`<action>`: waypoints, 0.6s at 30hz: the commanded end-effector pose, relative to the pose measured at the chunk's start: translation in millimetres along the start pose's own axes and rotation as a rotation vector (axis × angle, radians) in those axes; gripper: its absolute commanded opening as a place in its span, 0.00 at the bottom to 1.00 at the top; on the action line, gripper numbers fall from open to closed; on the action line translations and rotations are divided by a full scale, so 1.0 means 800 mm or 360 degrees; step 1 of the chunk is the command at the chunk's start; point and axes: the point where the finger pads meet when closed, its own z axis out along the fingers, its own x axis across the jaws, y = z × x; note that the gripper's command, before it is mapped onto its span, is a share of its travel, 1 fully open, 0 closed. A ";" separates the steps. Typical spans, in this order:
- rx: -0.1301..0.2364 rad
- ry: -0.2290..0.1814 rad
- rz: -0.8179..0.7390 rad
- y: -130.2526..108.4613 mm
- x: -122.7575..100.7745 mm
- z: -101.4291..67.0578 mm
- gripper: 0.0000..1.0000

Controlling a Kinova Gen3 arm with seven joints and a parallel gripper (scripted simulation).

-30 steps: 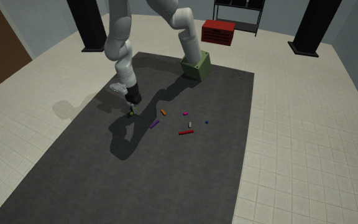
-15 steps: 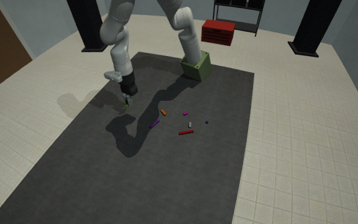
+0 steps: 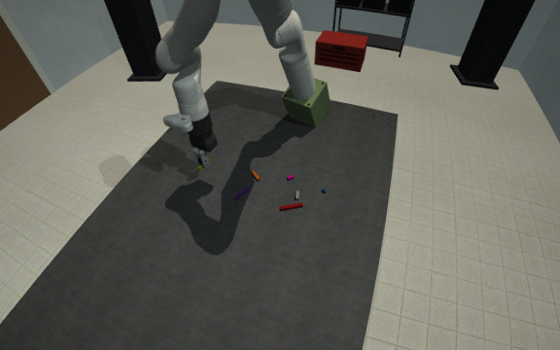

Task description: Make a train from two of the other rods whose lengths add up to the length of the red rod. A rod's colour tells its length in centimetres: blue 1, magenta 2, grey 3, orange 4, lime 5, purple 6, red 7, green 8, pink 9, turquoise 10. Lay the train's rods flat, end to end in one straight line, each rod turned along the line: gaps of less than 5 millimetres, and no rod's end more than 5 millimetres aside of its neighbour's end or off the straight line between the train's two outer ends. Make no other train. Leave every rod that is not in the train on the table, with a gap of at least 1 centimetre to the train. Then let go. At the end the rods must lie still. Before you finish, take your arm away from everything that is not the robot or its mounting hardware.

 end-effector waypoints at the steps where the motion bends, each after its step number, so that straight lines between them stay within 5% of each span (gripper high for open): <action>1: -0.0008 0.0005 -0.0007 0.001 -0.001 0.001 0.24; 18: -0.0013 -0.0002 -0.0063 -0.004 -0.005 0.002 0.24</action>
